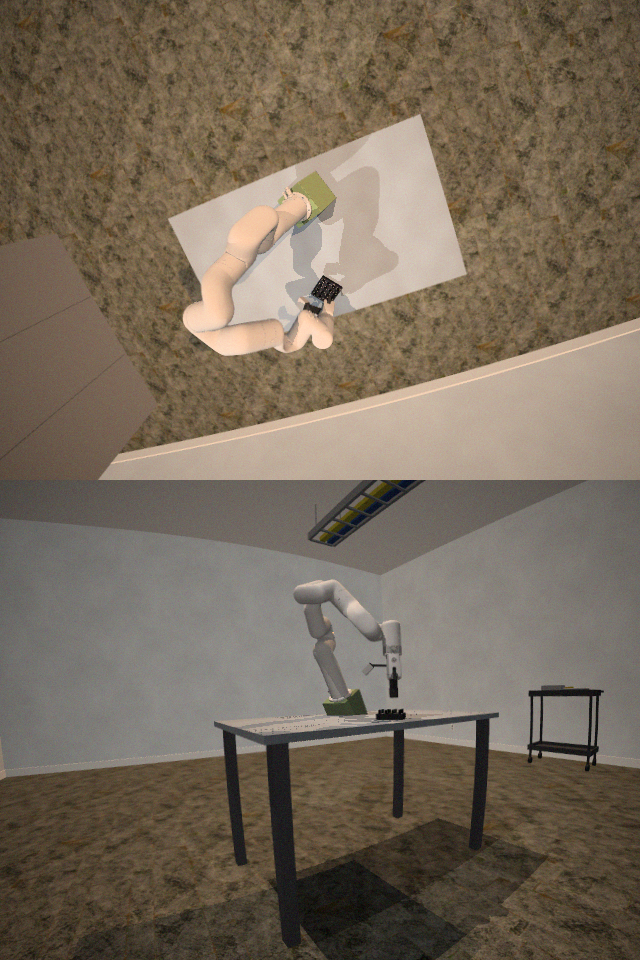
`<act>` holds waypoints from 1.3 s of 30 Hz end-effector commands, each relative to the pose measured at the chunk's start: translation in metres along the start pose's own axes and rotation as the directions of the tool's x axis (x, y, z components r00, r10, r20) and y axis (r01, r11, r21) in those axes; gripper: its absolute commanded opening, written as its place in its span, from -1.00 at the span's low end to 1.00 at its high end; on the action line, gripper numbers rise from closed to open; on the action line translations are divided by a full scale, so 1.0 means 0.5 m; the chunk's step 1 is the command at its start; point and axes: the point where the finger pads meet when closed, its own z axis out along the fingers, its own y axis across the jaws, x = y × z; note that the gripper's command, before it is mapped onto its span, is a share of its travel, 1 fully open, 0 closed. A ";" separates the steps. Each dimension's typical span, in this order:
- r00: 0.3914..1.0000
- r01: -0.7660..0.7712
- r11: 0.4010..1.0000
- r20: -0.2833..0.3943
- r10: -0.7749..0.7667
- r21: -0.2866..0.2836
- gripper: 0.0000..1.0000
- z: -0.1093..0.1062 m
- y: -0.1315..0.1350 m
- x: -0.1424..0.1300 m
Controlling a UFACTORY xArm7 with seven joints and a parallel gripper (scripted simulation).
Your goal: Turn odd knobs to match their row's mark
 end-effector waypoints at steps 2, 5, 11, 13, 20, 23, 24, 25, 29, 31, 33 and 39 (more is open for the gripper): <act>1.000 0.000 1.000 0.003 0.000 0.002 -0.61 -0.003 -0.001 -0.003; 1.000 0.000 1.000 0.003 0.000 0.002 -0.61 -0.003 -0.001 -0.003; 1.000 0.000 1.000 0.003 0.000 0.002 -0.61 -0.003 -0.001 -0.003; 1.000 0.000 1.000 0.003 0.000 0.002 -0.61 -0.003 -0.001 -0.003; 1.000 0.000 1.000 0.003 0.000 0.002 -0.61 -0.002 -0.001 -0.003; 1.000 0.000 1.000 0.003 0.000 0.002 -0.61 -0.001 -0.001 -0.003; 1.000 0.000 1.000 0.003 0.000 0.002 -0.61 -0.001 -0.001 -0.003; 1.000 0.000 1.000 0.003 0.000 0.002 -0.61 0.000 -0.001 -0.003; 1.000 0.000 1.000 0.003 0.000 0.003 -0.61 0.004 -0.001 -0.003; 1.000 0.000 1.000 0.003 0.000 0.003 -0.61 0.007 -0.001 -0.003; 1.000 0.000 1.000 0.003 0.000 0.003 -0.61 0.010 -0.001 -0.003; 1.000 0.000 1.000 0.003 0.000 0.003 -0.61 0.018 -0.001 -0.002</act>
